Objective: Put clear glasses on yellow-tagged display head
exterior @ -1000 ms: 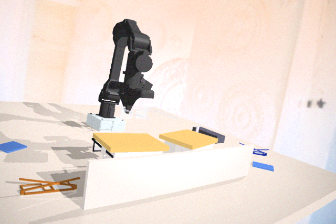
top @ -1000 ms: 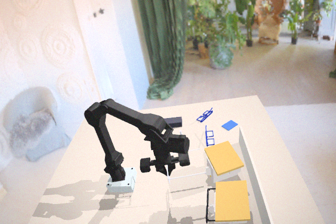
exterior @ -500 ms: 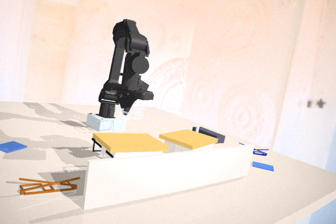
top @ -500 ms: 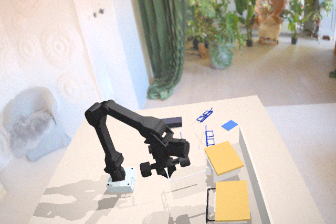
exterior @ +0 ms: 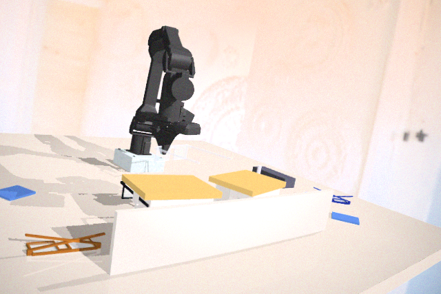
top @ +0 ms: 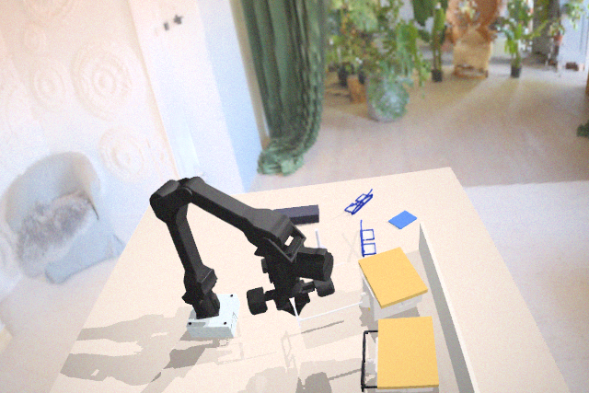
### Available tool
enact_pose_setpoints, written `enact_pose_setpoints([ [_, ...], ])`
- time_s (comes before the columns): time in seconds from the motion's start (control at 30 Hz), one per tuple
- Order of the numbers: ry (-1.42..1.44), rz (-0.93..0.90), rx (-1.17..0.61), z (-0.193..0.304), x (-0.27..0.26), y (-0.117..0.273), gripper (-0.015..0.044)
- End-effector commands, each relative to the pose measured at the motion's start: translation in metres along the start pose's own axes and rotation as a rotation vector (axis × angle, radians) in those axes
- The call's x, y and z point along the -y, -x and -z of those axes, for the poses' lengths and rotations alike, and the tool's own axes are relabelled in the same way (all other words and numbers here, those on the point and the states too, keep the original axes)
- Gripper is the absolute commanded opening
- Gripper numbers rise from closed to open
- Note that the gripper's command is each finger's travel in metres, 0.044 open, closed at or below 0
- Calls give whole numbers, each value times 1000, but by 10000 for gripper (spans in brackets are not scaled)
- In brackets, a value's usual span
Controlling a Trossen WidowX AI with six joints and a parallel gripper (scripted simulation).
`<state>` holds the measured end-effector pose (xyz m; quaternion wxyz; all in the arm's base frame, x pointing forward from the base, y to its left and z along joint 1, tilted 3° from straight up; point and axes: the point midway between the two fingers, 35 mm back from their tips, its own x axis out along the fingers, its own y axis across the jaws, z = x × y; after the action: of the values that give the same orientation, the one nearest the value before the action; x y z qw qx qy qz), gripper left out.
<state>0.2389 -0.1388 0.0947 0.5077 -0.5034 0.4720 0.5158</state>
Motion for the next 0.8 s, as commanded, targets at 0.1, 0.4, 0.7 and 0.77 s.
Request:
enact_pose_setpoints([
  [0.1, 3, -7, 9, 0, -1, -7, 0],
  [0.4, 3, -7, 9, 1, -1, -13, 0],
  [0.7, 3, -7, 9, 1, -1, -19, 0],
  [0.77, 3, -7, 9, 1, -1, -20, 0],
])
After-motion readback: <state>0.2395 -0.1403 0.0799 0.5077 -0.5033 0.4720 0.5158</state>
